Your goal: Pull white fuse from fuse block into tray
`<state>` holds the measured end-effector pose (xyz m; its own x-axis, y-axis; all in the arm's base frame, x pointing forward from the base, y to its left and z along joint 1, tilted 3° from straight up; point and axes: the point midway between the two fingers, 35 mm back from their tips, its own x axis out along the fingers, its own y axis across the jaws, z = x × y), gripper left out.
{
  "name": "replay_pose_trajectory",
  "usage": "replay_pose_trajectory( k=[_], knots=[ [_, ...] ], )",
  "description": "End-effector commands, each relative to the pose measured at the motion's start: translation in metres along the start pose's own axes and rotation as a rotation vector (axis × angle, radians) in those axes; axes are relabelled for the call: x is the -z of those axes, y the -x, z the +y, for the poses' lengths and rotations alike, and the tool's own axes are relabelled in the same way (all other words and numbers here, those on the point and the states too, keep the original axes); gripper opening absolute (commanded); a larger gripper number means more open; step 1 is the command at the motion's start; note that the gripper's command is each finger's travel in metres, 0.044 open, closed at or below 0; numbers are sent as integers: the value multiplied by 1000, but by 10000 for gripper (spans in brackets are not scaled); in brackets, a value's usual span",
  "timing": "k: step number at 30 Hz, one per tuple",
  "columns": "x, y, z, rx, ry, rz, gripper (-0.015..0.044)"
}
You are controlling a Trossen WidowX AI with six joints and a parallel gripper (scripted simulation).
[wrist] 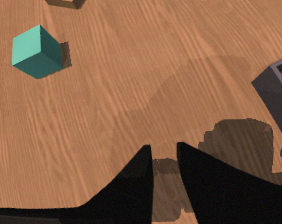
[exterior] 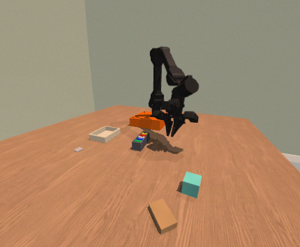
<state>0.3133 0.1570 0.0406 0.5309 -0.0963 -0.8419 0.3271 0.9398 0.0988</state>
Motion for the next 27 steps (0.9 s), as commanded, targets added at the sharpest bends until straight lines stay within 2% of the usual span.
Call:
replay_pose_trajectory(
  k=[1, 9, 27],
  knots=[
    [-25, -9, -65, 192, -538, 199, 74],
    [-35, 5, -132, 436, -1127, 368, 74],
    [-38, 3, -135, 444, -1148, 373, 74]
  ],
)
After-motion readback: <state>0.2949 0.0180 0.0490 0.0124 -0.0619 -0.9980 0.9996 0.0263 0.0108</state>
